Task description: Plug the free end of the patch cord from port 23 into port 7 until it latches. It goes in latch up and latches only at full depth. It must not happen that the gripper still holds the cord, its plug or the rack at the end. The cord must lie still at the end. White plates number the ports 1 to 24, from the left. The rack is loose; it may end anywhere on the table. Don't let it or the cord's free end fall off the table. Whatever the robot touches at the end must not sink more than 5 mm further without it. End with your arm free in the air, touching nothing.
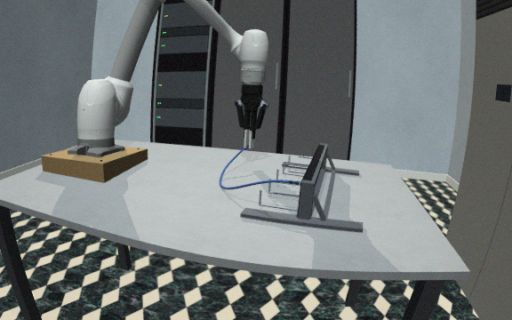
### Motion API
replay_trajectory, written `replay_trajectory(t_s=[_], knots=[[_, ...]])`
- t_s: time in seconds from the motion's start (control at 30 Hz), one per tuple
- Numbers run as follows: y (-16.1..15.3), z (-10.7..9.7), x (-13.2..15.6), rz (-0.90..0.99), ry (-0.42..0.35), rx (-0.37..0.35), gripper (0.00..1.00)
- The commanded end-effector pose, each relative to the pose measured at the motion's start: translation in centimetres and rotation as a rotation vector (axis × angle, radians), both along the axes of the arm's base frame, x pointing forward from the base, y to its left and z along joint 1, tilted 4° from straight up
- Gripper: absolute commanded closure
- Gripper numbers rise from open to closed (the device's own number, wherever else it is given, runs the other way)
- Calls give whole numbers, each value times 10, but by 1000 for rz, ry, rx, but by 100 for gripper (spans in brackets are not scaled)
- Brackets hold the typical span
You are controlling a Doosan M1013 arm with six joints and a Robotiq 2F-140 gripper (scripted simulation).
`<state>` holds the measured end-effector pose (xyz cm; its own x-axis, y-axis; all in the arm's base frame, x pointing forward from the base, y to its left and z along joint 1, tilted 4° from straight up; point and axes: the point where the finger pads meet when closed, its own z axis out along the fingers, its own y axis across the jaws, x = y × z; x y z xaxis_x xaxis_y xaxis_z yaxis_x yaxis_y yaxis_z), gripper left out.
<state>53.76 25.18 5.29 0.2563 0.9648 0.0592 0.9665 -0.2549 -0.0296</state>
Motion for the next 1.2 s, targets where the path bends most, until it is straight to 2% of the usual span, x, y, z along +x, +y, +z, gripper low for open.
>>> replay_trajectory(t_s=[0.0,0.53,0.93,1.17], knots=[[0,0,0,-1,0,0,100],[-8,2,9,-81,6,-1,100],[-24,6,29,-246,19,-5,100],[-40,10,48,-411,32,-9,100]])
